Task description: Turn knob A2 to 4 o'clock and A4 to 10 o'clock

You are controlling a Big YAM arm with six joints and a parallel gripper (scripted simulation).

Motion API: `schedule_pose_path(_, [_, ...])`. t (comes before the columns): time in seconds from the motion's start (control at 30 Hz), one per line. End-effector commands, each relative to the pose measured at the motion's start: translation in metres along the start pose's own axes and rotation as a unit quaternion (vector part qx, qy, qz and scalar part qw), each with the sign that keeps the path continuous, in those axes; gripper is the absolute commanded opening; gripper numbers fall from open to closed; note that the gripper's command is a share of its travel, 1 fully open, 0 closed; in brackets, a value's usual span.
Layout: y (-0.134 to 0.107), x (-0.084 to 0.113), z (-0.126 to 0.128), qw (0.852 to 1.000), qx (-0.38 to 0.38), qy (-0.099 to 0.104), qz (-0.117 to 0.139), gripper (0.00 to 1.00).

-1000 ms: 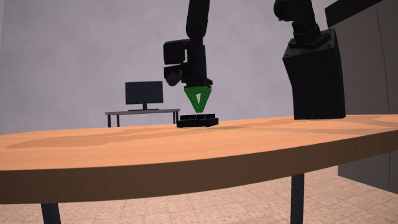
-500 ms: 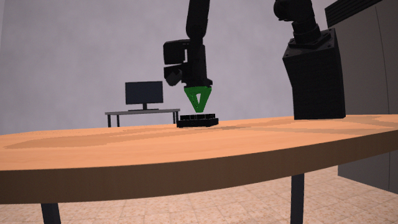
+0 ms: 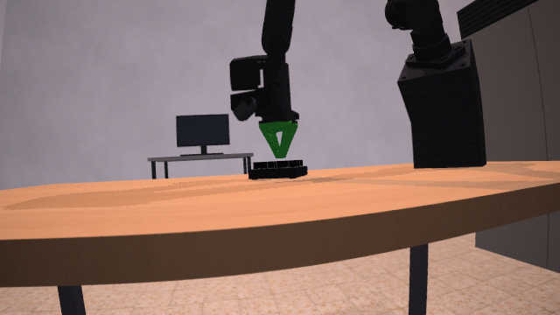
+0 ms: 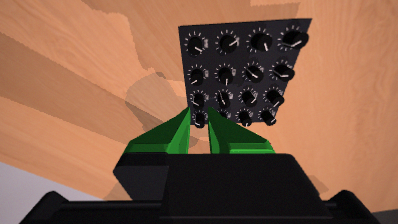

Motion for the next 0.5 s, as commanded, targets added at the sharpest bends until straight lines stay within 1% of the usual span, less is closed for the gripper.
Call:
schedule_pose_path(0.0, [0.0048, 0.0054, 0.0101, 1.000, 0.007, 0.006, -0.011, 0.19])
schedule_pose_path(0.3, [0.0048, 0.0052, 0.0101, 1.000, 0.007, 0.006, -0.011, 0.19])
schedule_pose_path(0.47, [0.0041, -0.0017, 0.0075, 1.000, 0.005, 0.005, -0.008, 0.19])
Point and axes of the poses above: the point where the finger pads meet when closed, its own x axis back along the fingers, its own z axis across the jaws, y = z × x, the point moved 8 cm from there along x, back along the fingers, and after that the axes turned 5 degrees about -x, right-handed, at the moved point
